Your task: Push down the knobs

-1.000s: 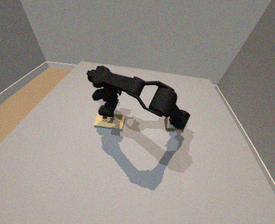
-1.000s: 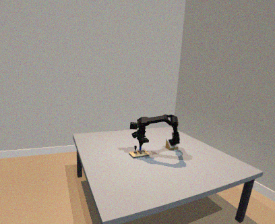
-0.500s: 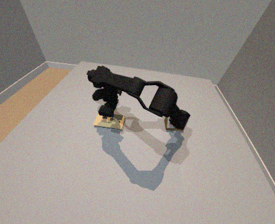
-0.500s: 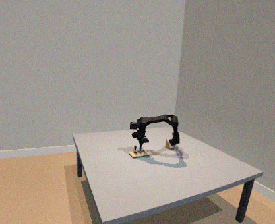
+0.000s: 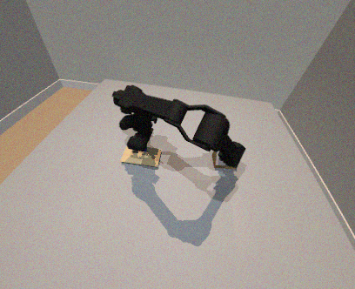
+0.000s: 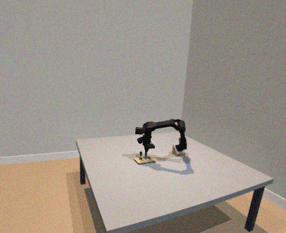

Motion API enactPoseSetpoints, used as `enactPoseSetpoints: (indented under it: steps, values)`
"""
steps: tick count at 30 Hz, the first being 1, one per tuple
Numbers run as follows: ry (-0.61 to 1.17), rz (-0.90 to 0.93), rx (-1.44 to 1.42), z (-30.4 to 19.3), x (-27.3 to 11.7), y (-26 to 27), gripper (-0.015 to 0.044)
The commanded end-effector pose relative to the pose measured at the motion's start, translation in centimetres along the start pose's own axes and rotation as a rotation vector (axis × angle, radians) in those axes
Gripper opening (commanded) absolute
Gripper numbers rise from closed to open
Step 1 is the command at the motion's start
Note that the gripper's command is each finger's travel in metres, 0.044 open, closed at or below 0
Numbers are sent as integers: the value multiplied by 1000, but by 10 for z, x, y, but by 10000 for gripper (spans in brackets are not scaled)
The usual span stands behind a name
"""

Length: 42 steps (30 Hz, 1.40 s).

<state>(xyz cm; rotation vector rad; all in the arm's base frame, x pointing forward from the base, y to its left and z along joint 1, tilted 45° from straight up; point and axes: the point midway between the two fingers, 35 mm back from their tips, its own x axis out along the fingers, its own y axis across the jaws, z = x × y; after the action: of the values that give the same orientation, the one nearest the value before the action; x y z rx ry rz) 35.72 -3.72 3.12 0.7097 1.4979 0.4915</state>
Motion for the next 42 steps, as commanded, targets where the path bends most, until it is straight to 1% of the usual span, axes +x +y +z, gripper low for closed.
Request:
enactPoseSetpoints:
  steps: [1, 42]
  values:
    - [7, 4, -5, 1, 7, 2, 0]
    - [7, 4, -5, 1, 15, 2, 0]
